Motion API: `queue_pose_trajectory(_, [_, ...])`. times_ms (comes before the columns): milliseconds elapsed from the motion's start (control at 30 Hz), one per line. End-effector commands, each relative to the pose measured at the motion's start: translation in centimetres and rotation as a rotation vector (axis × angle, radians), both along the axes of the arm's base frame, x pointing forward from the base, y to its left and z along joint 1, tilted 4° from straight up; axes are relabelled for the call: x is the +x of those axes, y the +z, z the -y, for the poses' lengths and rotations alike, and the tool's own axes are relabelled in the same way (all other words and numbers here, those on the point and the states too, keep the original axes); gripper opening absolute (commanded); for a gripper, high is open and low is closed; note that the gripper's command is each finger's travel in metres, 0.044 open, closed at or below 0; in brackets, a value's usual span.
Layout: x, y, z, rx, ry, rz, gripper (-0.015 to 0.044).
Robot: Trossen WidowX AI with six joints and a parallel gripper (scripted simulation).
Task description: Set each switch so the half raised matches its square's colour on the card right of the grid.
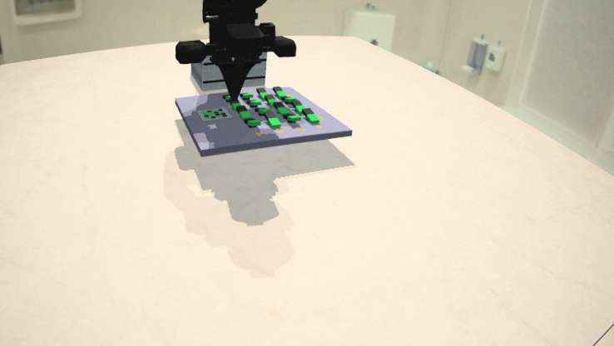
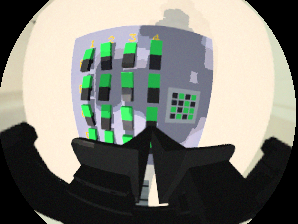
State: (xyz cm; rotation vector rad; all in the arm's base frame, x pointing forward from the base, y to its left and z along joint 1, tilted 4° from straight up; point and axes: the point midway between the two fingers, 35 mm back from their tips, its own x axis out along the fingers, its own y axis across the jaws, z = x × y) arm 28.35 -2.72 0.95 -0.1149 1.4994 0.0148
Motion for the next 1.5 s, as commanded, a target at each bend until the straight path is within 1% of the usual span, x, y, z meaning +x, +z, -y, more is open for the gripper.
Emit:
queue_pose_trajectory(0, [0.0,-0.1,0.0,0.003,0.004,0.001,0.0])
queue_pose_trajectory(767, [0.0,-0.4,0.0,0.003,0.004,0.001,0.0])
queue_pose_trajectory(833, [0.1,0.7,0.0,0.0,0.0,-0.003,0.0])
queue_pose_trajectory(933, [0.0,5.0,-0.3,0.001,0.002,-0.02,0.0])
queue_pose_trajectory(967, [-0.1,5.8,-0.4,0.001,0.002,-0.023,0.0])
queue_pose_trajectory(1100, [-0.2,6.1,-0.4,0.001,0.002,-0.024,0.0])
queue_pose_trajectory(1167, [-0.7,6.1,-1.3,0.002,0.002,-0.025,0.0])
queue_pose_trajectory(1300, [-4.0,5.6,-5.7,0.007,0.003,-0.028,0.0])
queue_pose_trajectory(1367, [-4.7,5.5,-6.3,0.007,0.003,-0.028,0.0])
queue_pose_trajectory(1467, [-4.7,5.3,-6.3,0.008,0.003,-0.027,0.0])
